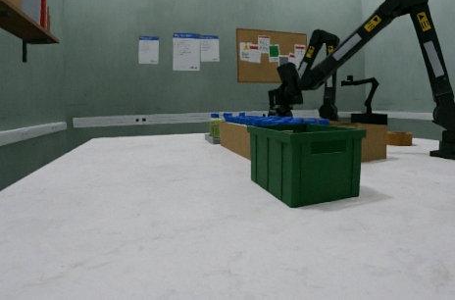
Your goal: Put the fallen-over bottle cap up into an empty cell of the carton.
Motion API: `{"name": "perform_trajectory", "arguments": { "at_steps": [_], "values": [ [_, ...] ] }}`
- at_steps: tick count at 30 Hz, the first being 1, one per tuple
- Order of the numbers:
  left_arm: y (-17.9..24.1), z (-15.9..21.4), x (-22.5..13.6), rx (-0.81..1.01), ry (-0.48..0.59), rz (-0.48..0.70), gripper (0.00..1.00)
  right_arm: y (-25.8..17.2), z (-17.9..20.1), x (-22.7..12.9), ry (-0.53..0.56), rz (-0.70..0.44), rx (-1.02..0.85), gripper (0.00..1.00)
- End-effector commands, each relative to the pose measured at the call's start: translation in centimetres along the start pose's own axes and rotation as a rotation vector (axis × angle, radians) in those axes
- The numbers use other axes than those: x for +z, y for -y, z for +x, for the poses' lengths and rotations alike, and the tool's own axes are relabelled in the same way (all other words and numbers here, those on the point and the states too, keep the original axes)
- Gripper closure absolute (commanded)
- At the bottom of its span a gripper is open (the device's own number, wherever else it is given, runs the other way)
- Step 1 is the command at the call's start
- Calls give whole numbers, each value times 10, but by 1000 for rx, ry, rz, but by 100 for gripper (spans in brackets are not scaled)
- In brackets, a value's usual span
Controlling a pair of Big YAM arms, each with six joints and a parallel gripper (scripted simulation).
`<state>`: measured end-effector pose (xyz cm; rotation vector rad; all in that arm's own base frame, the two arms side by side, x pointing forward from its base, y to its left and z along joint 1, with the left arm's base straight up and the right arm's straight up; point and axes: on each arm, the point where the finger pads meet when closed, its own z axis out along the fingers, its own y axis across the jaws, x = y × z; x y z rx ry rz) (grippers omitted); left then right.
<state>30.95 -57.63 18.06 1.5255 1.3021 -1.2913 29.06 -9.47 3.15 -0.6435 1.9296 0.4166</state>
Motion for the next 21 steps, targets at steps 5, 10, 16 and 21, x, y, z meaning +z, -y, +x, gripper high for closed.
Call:
{"name": "perform_trajectory", "arguments": {
  "at_steps": [5,10,16,21],
  "values": [
    [-2,-21,3,47,28,4,0,4,-1,3,0,18,2,52],
    [-2,-21,3,47,28,4,0,9,-7,1,5,26,-16,69],
    [-2,-21,3,47,28,4,0,17,-45,-17,8,33,-32,50],
    [-2,-21,3,47,28,4,0,15,-84,-35,10,34,-46,50]
  ]
}}
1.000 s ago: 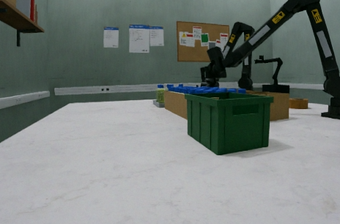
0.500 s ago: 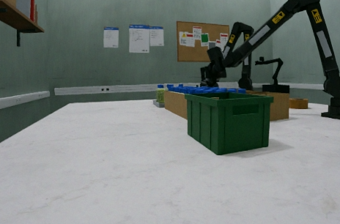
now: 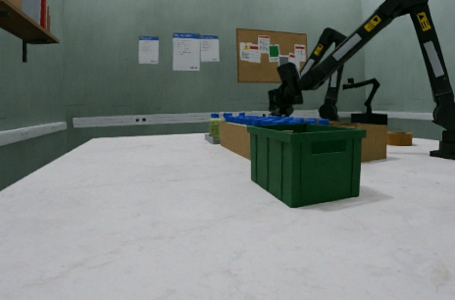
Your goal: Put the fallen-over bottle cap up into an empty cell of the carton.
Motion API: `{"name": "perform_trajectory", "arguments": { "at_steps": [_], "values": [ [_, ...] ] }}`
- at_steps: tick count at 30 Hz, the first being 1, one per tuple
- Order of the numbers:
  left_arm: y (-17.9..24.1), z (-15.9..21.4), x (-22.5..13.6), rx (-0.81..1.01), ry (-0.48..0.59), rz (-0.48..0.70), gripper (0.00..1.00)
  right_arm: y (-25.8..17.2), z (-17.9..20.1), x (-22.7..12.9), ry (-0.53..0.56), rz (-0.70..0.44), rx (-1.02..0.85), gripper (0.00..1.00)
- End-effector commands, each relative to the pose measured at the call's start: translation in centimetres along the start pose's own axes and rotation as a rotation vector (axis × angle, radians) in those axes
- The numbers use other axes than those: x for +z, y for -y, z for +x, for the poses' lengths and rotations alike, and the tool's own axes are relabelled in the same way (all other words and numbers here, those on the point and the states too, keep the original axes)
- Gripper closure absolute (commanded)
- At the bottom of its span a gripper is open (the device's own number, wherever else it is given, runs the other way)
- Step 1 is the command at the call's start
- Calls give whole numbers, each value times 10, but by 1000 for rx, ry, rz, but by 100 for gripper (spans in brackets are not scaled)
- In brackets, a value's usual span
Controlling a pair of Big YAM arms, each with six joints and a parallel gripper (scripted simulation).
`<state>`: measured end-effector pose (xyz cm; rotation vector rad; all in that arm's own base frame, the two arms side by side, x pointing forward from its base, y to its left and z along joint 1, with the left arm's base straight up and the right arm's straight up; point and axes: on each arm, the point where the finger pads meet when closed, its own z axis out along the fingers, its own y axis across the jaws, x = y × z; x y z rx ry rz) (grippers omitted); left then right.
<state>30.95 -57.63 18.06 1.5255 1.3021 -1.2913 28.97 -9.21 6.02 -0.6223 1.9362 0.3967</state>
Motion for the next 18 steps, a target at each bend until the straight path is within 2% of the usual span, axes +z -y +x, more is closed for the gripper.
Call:
{"name": "perform_trajectory", "arguments": {
  "at_steps": [1,5,6,7,18],
  "values": [
    [-2,-21,3,47,28,4,0,18,-64,-26,12,11,-53,50],
    [-2,-21,3,47,28,4,0,21,-73,-32,11,16,-57,50],
    [0,-34,5,61,45,7,0,20,-76,-32,4,11,-53,50],
    [7,-32,6,51,43,10,0,19,-80,-31,-12,5,-47,50],
    [34,-35,12,21,24,-97,0,23,-79,-28,-295,-5,-10,50]
  ]
}}
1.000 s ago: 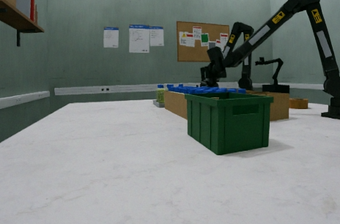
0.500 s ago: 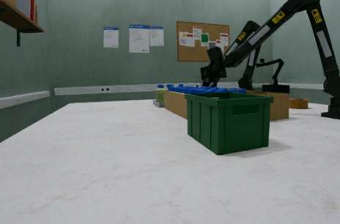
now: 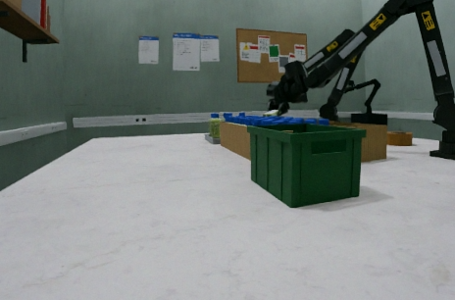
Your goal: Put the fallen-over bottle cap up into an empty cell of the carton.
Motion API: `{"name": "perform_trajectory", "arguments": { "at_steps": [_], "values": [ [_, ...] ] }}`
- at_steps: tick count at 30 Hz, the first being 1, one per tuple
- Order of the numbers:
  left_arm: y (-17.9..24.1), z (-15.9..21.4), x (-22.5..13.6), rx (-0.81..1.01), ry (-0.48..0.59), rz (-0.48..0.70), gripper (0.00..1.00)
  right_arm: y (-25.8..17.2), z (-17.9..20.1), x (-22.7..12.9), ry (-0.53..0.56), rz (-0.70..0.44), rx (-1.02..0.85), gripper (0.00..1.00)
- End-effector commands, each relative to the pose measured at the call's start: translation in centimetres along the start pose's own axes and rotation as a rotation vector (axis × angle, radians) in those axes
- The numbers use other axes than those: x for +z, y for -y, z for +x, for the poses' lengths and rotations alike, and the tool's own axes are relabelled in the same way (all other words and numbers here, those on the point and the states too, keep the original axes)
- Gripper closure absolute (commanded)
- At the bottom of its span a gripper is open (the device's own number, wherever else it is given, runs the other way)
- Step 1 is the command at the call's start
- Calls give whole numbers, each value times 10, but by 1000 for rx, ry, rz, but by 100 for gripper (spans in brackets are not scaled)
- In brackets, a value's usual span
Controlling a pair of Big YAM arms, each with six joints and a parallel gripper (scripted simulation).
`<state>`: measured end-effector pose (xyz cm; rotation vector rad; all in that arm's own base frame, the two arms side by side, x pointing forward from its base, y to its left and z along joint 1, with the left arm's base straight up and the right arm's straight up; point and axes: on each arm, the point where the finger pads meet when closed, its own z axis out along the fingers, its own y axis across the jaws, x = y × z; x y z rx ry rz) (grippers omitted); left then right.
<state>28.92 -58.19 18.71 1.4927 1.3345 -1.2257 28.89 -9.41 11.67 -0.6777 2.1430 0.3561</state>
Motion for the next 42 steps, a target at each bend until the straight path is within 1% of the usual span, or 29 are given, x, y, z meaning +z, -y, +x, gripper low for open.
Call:
{"name": "perform_trajectory", "arguments": {
  "at_steps": [1,3,18,20,21,35,37,38,42],
  "values": [
    [17,-29,2,13,36,-41,0,22,-27,-8,-108,4,-22,50],
    [17,-29,2,13,36,-41,0,22,-27,-8,-108,4,-22,50],
    [46,-43,2,-3,44,-191,0,27,-18,0,-499,-1,-2,50],
    [46,-43,2,-3,44,-191,0,27,-18,0,-499,-1,-2,50],
    [47,-48,2,-1,51,-201,0,28,-18,0,-525,0,-1,50],
    [74,-55,-9,-28,71,-339,0,33,-10,6,-893,3,10,50],
    [74,-55,-9,-28,71,-339,0,33,-10,6,-893,3,10,50],
    [75,-60,-9,-28,80,-349,0,33,-9,6,-920,4,10,50],
    [84,-59,-14,-39,85,-387,0,34,-6,7,-1028,5,13,50]
  ]
}}
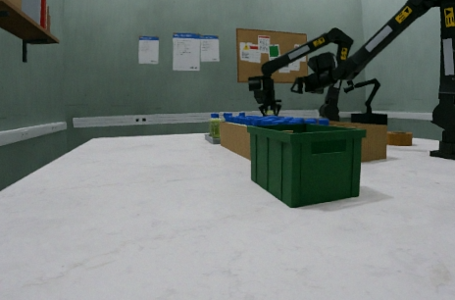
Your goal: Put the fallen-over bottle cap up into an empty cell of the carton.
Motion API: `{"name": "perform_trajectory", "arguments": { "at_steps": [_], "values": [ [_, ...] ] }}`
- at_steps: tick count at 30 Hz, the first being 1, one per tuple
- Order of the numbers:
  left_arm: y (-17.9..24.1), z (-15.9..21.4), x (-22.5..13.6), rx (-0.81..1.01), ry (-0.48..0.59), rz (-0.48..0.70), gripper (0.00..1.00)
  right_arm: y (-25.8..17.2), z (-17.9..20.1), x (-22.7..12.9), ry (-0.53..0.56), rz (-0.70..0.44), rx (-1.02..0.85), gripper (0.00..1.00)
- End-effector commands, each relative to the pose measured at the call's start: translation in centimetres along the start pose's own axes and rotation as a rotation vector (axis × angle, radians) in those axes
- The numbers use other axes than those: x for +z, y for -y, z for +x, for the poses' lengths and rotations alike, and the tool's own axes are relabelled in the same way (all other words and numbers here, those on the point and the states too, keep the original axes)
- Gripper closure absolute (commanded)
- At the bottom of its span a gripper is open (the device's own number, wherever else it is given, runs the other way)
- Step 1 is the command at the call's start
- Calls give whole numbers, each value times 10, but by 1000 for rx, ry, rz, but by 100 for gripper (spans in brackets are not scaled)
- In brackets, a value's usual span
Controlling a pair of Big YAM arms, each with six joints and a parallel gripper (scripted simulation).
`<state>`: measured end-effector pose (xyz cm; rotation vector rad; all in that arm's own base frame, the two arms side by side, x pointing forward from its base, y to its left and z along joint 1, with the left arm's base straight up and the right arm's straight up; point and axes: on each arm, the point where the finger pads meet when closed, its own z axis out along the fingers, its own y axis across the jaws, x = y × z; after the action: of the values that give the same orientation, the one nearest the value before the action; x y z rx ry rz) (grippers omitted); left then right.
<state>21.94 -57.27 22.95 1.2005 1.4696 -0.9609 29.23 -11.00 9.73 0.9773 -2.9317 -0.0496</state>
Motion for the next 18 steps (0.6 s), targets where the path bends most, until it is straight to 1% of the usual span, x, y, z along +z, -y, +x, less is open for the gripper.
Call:
{"name": "perform_trajectory", "arguments": {
  "at_steps": [1,10,12,16,18],
  "values": [
    [10,-19,-11,-21,50,-39,0,20,-15,-20,-98,27,39,50],
    [21,-27,-21,-26,76,-71,0,24,-14,-14,-329,28,38,50],
    [21,-27,-21,-26,76,-71,0,24,-14,-14,-329,28,38,50],
    [25,-27,-25,-30,78,-89,0,26,-14,-13,-378,30,13,50],
    [24,-26,-25,-33,75,-98,0,27,-13,-12,-376,33,8,50]
  ]
}}
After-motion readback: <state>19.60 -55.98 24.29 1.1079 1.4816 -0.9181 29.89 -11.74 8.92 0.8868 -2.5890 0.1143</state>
